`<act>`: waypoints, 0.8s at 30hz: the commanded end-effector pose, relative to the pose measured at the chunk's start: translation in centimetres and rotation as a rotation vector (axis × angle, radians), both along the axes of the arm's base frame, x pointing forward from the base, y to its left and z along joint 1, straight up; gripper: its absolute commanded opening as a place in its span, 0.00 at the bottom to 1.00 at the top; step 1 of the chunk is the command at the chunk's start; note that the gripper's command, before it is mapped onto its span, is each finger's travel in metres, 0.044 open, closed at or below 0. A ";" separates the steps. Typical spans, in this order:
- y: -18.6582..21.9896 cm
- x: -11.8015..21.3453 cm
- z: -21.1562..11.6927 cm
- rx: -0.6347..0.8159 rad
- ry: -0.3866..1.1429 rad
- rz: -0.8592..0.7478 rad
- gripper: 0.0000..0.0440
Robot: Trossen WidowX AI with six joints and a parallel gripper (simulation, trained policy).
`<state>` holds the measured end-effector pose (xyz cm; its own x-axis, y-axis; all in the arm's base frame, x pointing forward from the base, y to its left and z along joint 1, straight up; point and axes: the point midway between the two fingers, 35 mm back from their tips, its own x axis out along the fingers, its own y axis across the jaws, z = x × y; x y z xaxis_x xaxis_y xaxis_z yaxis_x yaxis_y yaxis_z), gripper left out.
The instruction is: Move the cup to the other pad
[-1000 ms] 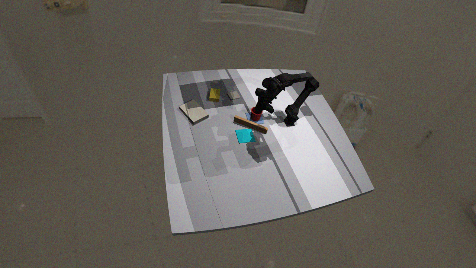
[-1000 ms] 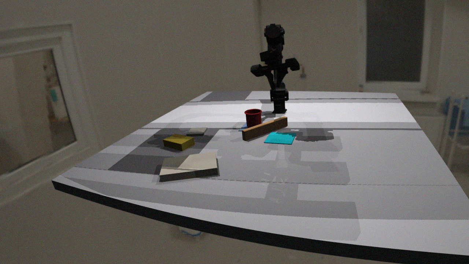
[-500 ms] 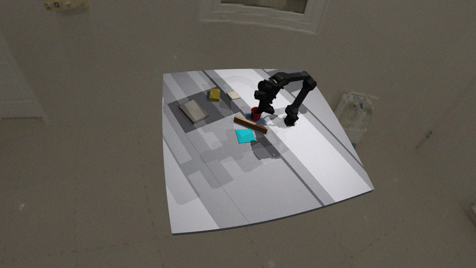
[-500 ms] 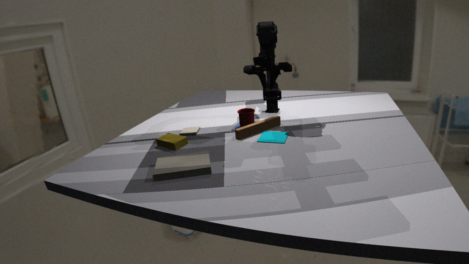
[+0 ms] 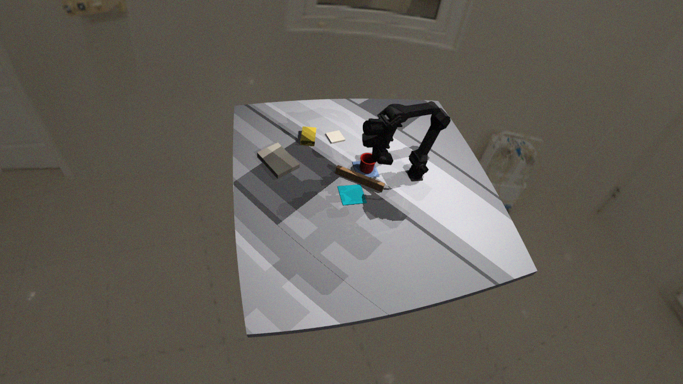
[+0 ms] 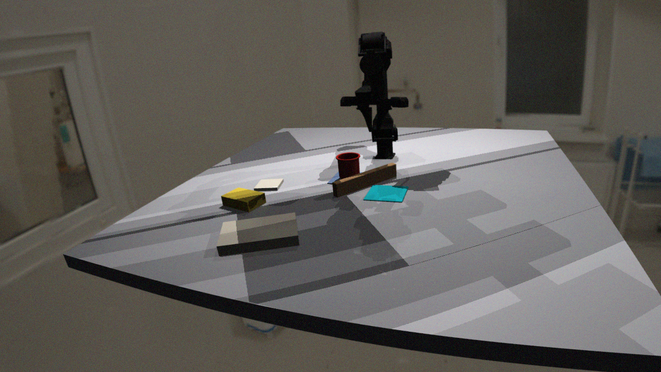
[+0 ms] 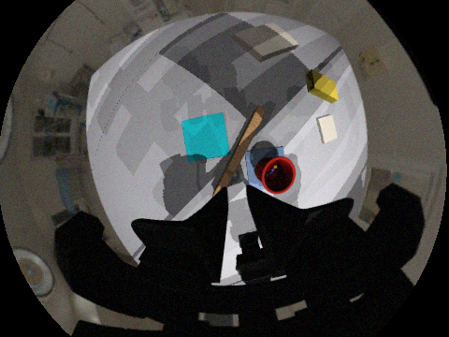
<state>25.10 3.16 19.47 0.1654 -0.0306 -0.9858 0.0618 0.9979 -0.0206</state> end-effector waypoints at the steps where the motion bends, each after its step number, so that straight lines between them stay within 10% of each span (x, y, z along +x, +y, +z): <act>1: -0.6 -0.1 -0.4 -0.020 0.038 0.004 0.21; 24: -3.8 -1.1 -4.9 -0.067 0.205 0.028 0.33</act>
<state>24.28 -0.16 15.43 -0.0125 -0.0869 -0.9961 0.0301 0.9957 -0.0873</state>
